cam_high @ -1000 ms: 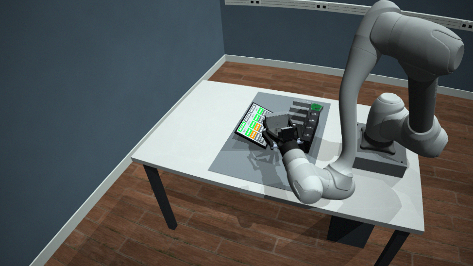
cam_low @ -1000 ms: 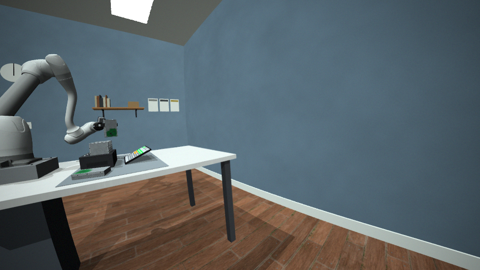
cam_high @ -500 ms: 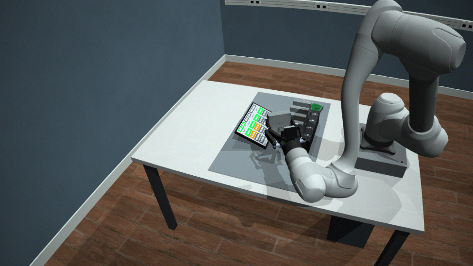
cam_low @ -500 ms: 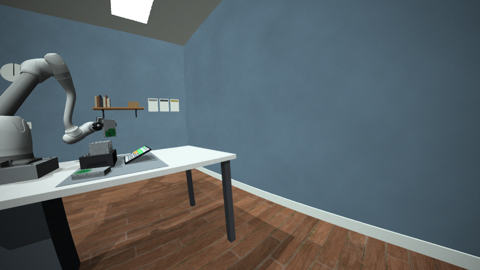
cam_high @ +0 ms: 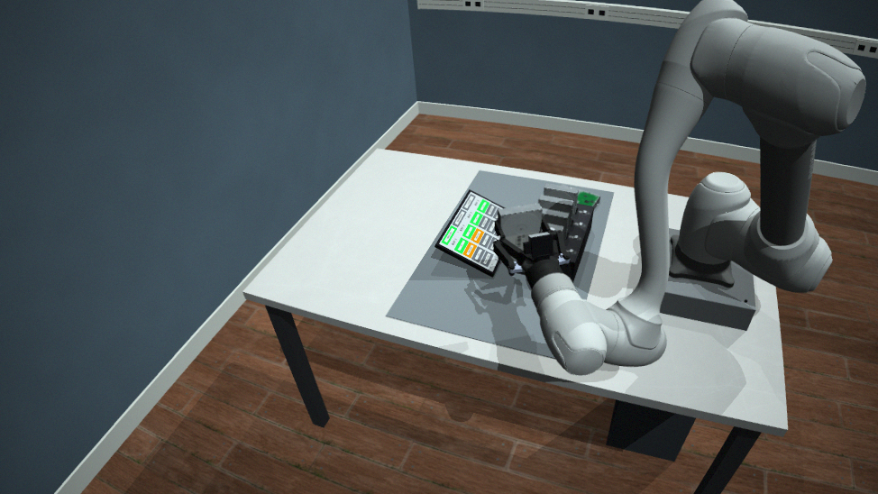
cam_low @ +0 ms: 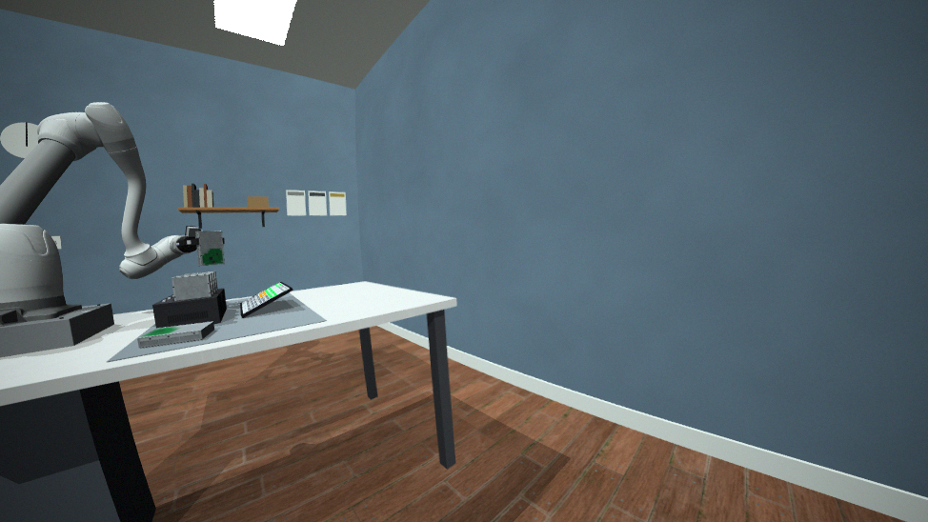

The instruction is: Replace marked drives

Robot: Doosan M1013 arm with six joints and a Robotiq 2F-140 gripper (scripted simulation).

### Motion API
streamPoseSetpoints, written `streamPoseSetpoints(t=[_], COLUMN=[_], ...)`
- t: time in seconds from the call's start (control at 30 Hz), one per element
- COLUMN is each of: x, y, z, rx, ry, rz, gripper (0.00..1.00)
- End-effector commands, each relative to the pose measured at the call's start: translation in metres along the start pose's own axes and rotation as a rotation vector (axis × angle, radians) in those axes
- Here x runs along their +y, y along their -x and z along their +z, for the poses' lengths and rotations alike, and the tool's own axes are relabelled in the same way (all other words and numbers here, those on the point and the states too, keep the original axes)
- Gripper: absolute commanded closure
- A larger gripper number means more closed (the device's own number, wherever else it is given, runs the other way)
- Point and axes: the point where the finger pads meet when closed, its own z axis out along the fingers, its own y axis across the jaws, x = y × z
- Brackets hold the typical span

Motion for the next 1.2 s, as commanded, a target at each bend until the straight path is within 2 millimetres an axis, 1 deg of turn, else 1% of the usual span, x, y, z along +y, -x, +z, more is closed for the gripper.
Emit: streamPoseSetpoints(t=[0.0, 0.63, 1.17], x=[0.0002, 0.0003, 0.0003], y=[-0.0006, 0.0, 0.0041], z=[0.0, 0.0001, 0.0001], rx=[0.0, 0.0, 0.0], ry=[0.0, 0.0, 0.0], rz=[0.001, 0.001, 0.001], gripper=[0.9, 0.9, 0.9])
